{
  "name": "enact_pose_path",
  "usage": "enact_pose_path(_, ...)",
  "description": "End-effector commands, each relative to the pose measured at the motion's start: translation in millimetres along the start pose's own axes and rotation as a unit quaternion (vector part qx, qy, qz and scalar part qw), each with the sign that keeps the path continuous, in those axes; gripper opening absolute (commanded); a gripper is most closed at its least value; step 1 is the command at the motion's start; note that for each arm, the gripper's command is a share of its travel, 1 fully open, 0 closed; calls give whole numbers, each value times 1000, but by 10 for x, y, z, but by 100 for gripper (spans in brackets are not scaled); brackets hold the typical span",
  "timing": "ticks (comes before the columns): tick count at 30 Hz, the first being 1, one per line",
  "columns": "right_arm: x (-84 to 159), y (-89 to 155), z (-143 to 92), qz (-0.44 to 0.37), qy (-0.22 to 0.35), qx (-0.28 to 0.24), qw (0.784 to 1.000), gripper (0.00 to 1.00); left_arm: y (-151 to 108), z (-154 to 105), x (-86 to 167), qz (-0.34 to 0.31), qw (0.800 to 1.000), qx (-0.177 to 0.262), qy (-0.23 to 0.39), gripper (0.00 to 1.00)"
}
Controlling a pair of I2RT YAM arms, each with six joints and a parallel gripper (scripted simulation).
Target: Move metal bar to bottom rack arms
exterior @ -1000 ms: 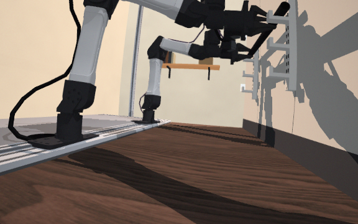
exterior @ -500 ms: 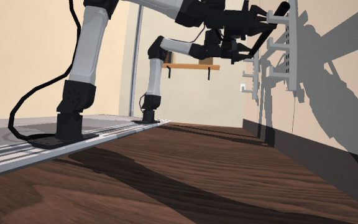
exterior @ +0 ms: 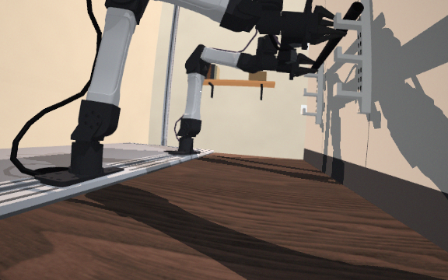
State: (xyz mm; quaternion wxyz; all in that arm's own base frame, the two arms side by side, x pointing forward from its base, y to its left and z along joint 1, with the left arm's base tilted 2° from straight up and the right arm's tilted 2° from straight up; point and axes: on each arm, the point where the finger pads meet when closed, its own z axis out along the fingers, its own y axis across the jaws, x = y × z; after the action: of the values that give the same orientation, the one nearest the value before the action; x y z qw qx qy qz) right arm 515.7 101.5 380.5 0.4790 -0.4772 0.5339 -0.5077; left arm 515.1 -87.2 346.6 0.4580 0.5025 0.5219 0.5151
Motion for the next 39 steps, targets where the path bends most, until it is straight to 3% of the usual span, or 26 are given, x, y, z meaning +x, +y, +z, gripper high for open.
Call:
enact_pose_path(1, -33, -175, 20, 5, -8, 17, 1000, 0, 245, 1, -79, 1, 1000, -26, -14, 0)
enact_pose_path(39, -25, -533, -31, 5, -8, 17, 1000, 0, 592, -41, -81, 1, 1000, -26, -14, 0)
